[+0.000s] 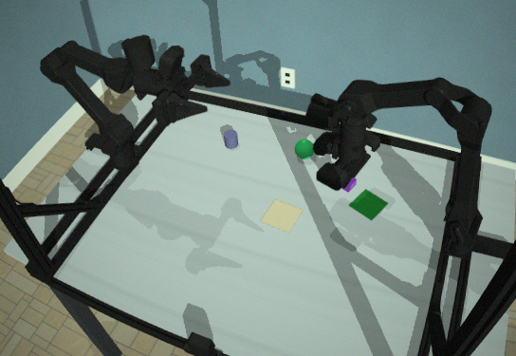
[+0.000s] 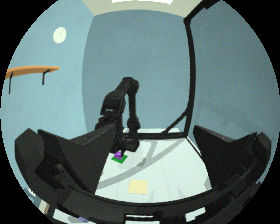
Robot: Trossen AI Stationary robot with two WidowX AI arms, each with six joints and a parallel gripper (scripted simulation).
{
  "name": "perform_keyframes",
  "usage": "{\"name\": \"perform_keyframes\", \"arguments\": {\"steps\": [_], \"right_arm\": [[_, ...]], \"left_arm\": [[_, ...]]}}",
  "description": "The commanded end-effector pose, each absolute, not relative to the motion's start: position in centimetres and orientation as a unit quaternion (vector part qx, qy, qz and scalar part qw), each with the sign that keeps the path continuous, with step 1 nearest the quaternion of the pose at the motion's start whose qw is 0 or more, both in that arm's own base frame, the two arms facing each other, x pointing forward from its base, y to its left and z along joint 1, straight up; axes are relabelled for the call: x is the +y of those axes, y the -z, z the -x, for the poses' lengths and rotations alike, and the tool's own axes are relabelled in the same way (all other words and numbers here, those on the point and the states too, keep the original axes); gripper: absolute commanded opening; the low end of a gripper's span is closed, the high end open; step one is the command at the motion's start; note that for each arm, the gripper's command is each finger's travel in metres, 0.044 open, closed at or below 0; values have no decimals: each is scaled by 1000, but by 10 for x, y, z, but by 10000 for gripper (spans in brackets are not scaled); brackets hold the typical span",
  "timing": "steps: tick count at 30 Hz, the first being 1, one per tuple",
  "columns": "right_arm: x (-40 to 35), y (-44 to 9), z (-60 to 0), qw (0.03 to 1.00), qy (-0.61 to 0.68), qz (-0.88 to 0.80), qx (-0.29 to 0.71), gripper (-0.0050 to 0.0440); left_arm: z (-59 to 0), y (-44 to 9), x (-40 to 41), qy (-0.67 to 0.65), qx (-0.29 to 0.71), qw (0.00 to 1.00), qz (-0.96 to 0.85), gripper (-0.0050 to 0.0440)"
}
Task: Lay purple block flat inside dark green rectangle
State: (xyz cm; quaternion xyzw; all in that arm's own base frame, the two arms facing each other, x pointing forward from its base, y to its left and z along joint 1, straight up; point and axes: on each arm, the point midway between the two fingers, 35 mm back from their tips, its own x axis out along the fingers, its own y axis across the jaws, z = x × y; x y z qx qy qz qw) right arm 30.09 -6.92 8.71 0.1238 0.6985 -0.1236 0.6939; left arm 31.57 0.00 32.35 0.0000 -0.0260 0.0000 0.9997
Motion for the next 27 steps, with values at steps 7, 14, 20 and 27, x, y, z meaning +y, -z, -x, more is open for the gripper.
{"name": "perform_keyframes", "arguments": {"steps": [7, 14, 20, 27], "right_arm": [[-78, -82, -264, 693, 139, -139, 693, 0], [-81, -78, -247, 692, 147, -147, 692, 0], [-81, -77, -241, 691, 149, -149, 691, 0], [-81, -46, -241, 691, 150, -150, 691, 0]], "left_arm": [[-316, -323, 0, 0, -25, 1000, 0, 440], [-316, -323, 0, 0, -25, 1000, 0, 440], [-316, -323, 0, 0, -25, 1000, 0, 440], [-316, -323, 0, 0, -25, 1000, 0, 440]]}}
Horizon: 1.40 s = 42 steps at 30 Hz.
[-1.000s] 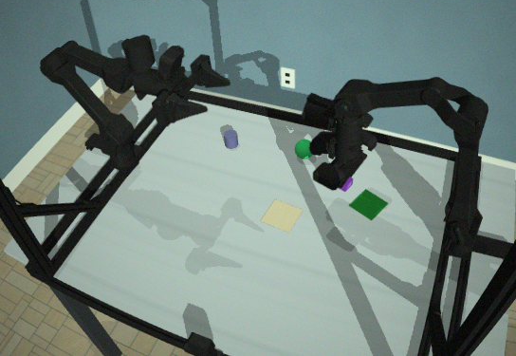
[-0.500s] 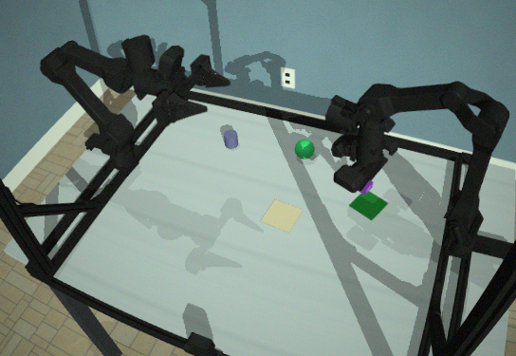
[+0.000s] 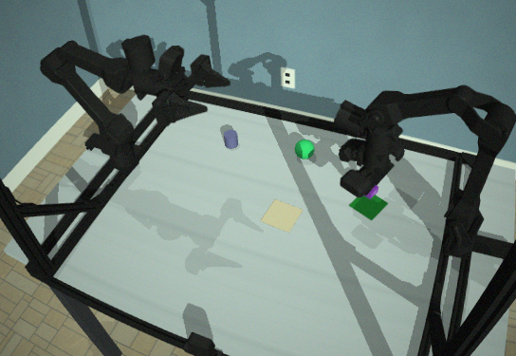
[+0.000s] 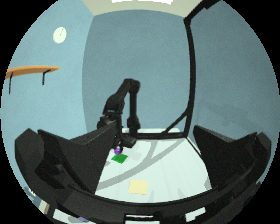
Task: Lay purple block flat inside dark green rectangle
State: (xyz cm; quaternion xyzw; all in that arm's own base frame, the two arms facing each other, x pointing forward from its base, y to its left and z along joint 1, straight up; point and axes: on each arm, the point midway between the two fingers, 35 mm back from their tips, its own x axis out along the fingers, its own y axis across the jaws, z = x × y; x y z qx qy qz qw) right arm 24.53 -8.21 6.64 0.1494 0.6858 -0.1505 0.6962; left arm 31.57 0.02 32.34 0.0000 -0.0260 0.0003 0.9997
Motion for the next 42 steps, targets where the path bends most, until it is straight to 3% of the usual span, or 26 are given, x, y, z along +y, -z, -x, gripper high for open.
{"name": "perform_keyframes", "arguments": {"steps": [1, 42], "right_arm": [[-81, -42, -241, 691, 150, -150, 691, 0], [-81, -26, -240, 691, 149, -149, 691, 0]], "left_arm": [[-316, -323, 0, 0, -25, 1000, 0, 440], [-316, -323, 0, 0, -25, 1000, 0, 440]]}}
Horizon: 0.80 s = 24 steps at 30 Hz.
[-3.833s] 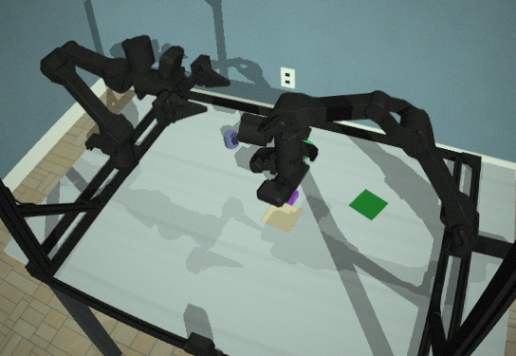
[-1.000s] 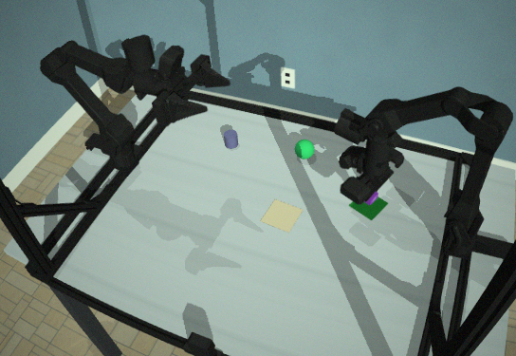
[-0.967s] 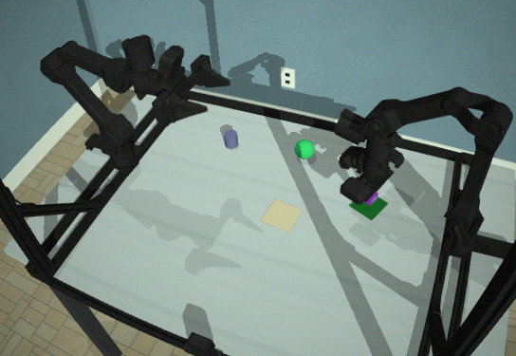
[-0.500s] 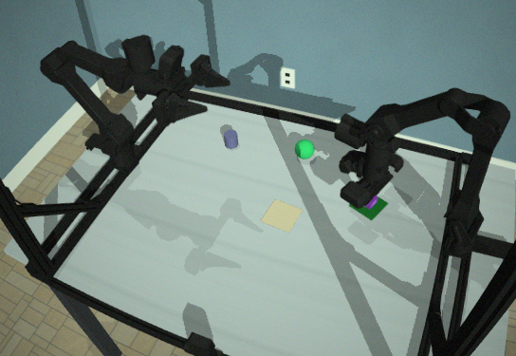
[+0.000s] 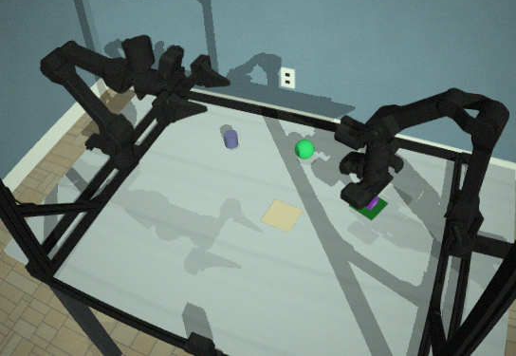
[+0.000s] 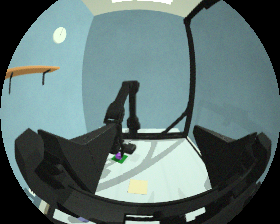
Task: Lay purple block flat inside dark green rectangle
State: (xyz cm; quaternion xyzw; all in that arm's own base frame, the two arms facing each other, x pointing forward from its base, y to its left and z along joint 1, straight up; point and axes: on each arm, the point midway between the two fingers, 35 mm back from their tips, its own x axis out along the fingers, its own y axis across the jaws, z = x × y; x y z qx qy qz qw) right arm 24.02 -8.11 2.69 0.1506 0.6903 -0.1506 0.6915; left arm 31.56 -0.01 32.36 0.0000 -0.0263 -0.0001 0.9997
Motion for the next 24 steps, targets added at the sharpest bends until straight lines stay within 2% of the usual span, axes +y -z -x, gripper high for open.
{"name": "perform_keyframes", "arguments": {"steps": [1, 7, 10, 12, 24], "right_arm": [[-81, -26, -240, 691, 149, -149, 691, 0], [-81, -26, -240, 691, 149, -149, 691, 0], [-81, -27, -240, 691, 150, -150, 691, 72], [-81, -27, -240, 691, 150, -150, 691, 72], [-81, -27, -240, 691, 150, -150, 691, 360]], "left_arm": [[-316, -323, 0, 0, -25, 1000, 0, 440], [-316, -323, 0, 0, -25, 1000, 0, 440], [-316, -323, 0, 0, -25, 1000, 0, 440], [-316, -323, 0, 0, -25, 1000, 0, 440], [-316, -323, 0, 0, -25, 1000, 0, 440]]}}
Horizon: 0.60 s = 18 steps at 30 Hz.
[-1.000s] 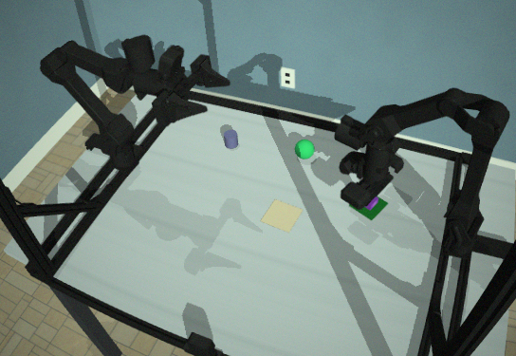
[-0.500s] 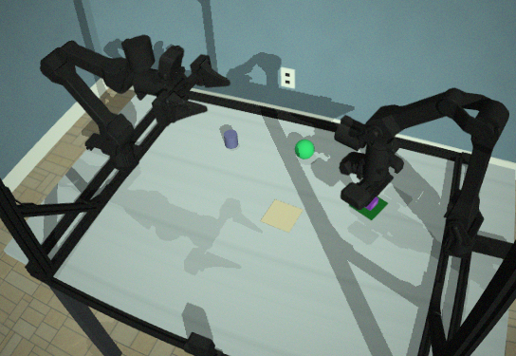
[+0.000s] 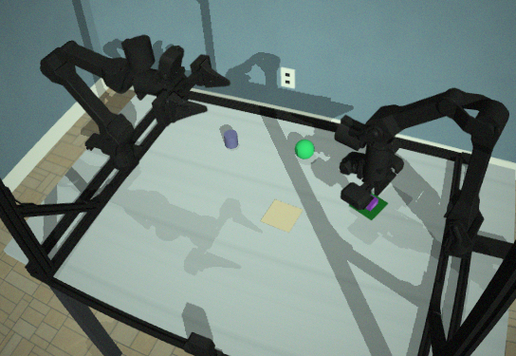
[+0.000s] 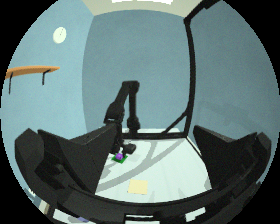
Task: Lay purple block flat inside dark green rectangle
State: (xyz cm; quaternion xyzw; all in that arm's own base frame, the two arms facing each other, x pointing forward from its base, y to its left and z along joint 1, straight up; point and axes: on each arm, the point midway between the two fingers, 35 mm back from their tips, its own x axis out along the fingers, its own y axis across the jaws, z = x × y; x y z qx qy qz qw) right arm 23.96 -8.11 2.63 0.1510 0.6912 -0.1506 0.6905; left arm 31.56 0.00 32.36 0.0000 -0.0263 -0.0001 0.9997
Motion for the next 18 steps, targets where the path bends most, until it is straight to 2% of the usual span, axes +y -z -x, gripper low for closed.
{"name": "perform_keyframes", "arguments": {"steps": [1, 3, 12, 18], "right_arm": [[-81, -27, -240, 691, 150, -150, 691, 384], [-81, -27, -240, 691, 150, -150, 691, 432], [-81, -27, -240, 691, 150, -150, 691, 440], [-81, -61, -240, 691, 150, -150, 691, 440]], "left_arm": [[-316, -323, 0, 0, -25, 1000, 0, 440], [-316, -323, 0, 0, -25, 1000, 0, 440], [-316, -323, 0, 0, -25, 1000, 0, 440], [-316, -323, 0, 0, -25, 1000, 0, 440]]}}
